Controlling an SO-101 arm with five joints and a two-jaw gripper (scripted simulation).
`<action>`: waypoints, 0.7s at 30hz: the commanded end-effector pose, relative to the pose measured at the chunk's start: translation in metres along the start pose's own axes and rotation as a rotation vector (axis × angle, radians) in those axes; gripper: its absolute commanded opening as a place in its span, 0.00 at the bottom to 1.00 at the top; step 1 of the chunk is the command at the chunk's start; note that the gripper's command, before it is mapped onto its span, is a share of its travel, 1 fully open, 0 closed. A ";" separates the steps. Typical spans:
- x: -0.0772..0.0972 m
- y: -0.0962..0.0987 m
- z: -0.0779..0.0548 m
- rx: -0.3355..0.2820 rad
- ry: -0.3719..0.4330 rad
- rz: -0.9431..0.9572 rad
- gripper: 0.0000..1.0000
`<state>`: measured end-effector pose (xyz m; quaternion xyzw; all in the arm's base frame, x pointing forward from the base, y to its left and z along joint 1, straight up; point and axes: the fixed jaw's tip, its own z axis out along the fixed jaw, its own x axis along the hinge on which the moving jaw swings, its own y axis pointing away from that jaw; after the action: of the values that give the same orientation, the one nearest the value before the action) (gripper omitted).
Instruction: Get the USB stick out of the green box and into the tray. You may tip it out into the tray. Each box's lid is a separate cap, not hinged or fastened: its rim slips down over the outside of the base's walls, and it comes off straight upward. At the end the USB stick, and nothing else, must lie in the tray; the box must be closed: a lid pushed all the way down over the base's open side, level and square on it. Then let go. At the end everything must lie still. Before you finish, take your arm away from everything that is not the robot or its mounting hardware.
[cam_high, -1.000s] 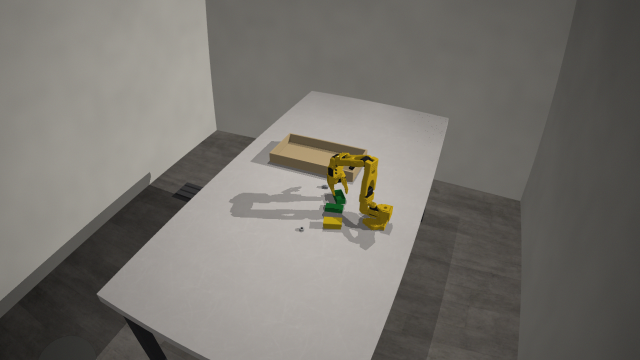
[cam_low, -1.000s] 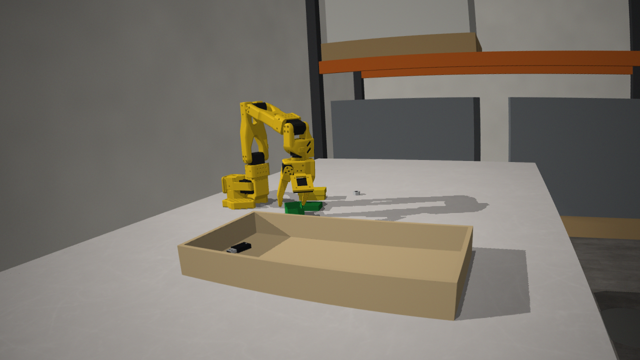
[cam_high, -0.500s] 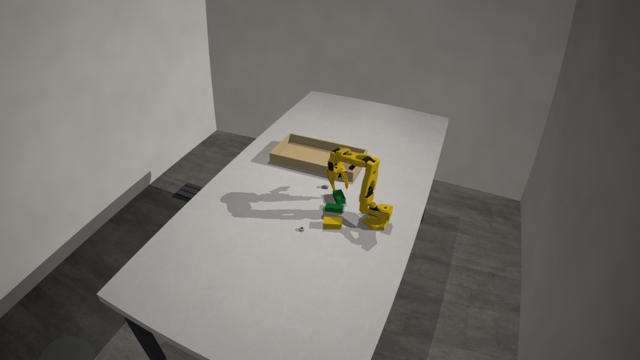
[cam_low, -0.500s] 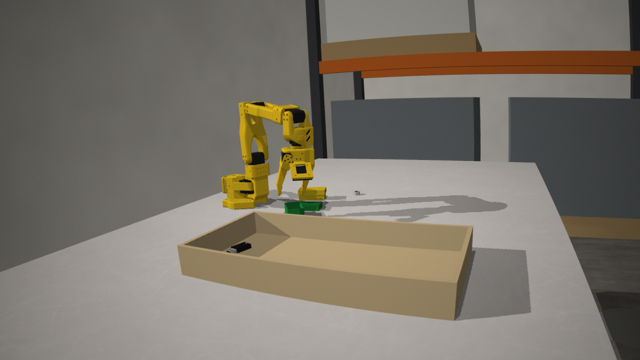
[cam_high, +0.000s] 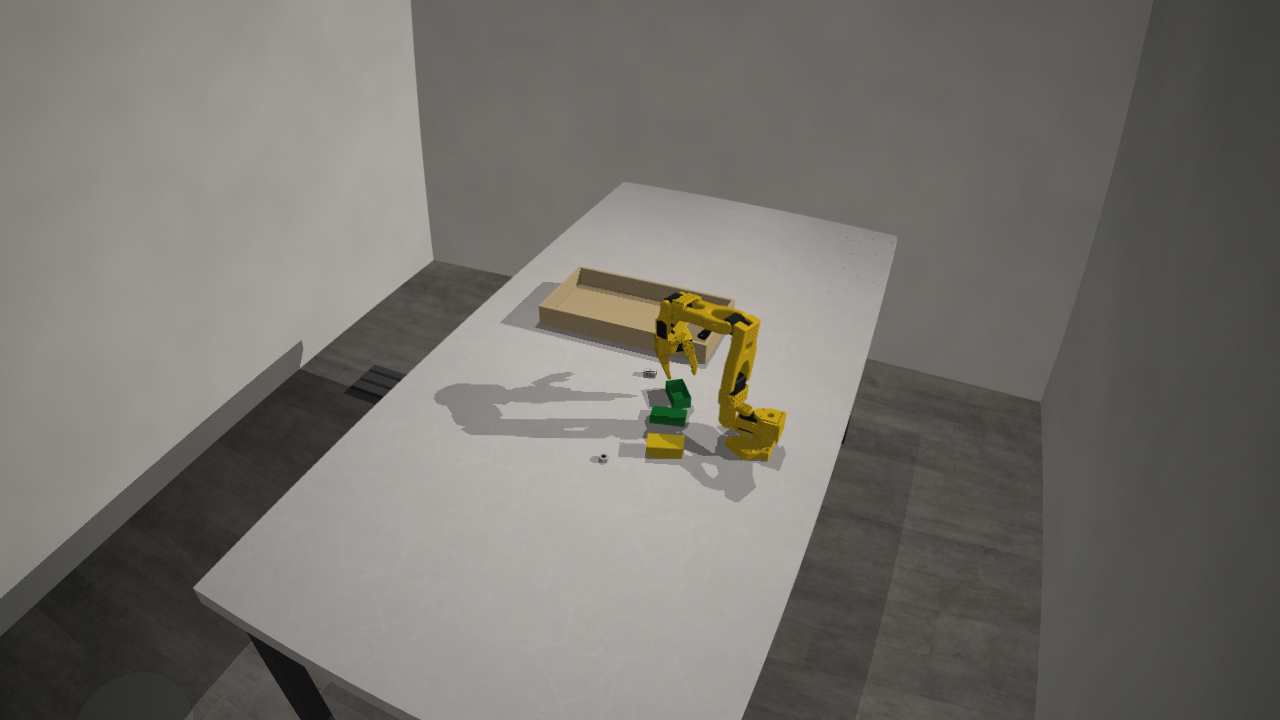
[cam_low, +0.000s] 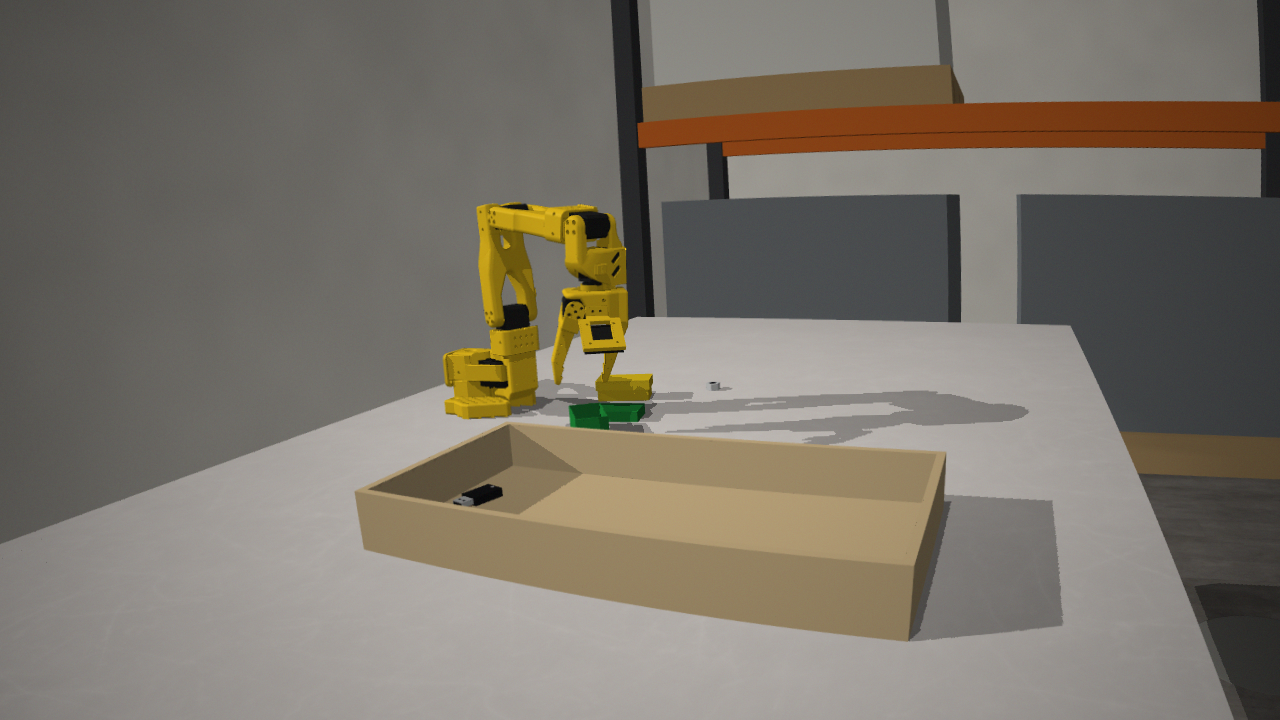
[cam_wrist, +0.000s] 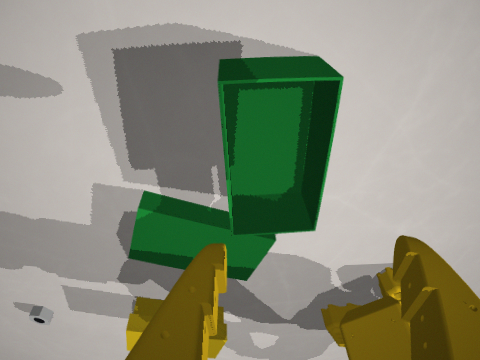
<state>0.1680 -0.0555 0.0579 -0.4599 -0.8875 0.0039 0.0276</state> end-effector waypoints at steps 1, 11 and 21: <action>-0.003 0.004 -0.010 -0.032 -0.045 0.004 0.28; -0.003 0.004 -0.010 -0.032 -0.045 0.004 0.28; -0.004 0.005 -0.014 -0.032 -0.045 0.004 0.28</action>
<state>0.1687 -0.0558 0.0599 -0.4599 -0.8876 0.0037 0.0261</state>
